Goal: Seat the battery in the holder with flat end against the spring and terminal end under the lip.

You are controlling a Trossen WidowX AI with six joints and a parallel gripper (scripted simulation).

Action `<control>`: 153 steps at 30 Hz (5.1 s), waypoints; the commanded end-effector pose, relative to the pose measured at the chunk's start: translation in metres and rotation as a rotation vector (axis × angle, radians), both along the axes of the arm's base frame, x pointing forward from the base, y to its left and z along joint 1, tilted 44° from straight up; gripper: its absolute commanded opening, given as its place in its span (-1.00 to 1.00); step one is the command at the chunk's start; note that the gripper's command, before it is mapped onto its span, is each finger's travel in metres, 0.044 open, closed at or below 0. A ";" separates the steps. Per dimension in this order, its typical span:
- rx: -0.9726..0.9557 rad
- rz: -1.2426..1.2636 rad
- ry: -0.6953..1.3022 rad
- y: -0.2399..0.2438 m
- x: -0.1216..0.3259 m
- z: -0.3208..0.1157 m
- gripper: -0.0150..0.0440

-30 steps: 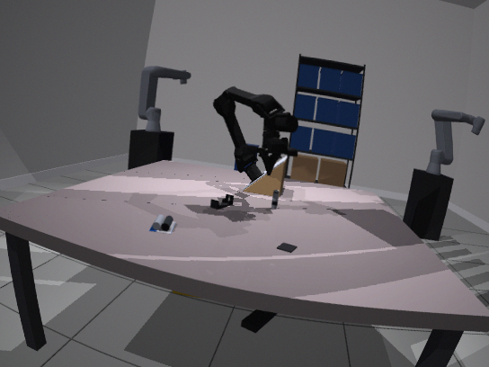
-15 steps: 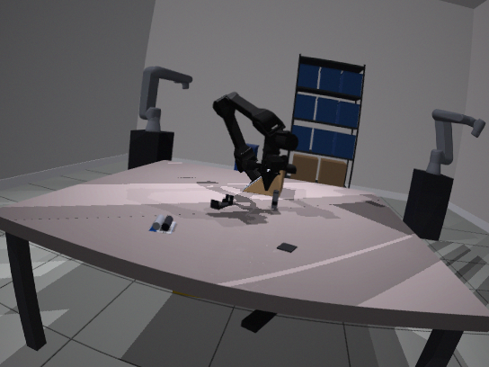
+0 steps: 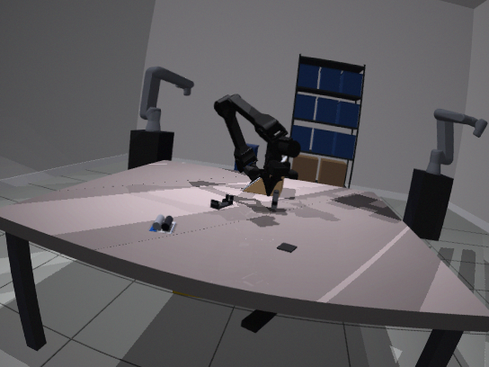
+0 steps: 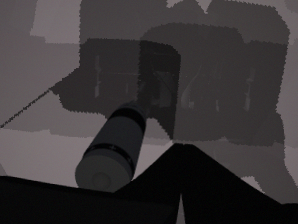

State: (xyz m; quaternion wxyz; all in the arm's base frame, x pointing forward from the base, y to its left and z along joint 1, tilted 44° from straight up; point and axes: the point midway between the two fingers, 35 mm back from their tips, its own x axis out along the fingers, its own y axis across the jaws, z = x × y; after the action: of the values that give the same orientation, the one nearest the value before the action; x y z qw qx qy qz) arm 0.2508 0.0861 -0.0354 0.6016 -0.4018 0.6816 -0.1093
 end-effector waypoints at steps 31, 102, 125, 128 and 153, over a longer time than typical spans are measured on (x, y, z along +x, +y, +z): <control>0.003 -0.006 0.001 0.035 -0.024 -0.035 -0.49; 0.074 -1.160 -1.065 0.051 -0.033 -0.048 0.28; 0.073 -1.160 -1.067 0.025 -0.031 -0.075 0.28; 0.073 -1.159 -1.067 0.022 -0.031 -0.077 0.28; 0.080 -1.157 -1.065 0.051 -0.032 -0.048 -0.27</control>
State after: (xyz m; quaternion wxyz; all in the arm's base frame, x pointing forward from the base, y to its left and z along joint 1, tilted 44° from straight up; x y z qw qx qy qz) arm 0.2176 0.1219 -0.0975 0.7100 0.1373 0.4068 -0.5582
